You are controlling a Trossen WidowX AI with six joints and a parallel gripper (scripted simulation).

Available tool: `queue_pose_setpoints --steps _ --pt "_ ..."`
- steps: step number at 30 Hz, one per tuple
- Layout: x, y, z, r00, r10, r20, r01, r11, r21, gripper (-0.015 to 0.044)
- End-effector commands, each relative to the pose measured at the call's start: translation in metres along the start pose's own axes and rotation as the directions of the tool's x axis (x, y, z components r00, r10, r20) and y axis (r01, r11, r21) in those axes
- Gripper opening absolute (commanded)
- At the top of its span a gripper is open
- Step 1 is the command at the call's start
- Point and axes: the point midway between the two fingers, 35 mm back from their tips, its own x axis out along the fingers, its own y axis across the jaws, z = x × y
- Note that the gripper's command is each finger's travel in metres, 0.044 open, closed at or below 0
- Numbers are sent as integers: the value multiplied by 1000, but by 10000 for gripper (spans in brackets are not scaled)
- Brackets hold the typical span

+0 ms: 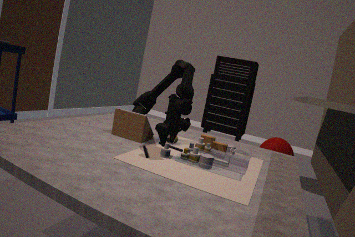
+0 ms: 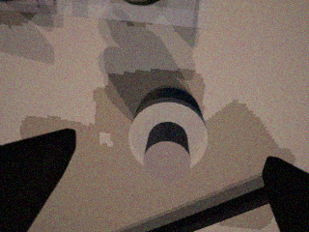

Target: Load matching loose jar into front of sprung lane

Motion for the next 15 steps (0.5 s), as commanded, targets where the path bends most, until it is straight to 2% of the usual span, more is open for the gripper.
queue_pose_setpoints --steps 1,15 --pt "8 0 -2 1000 10 -4 -10 1000 11 440" --pt "30 1 -2 1000 11 -4 -11 1000 11 440"
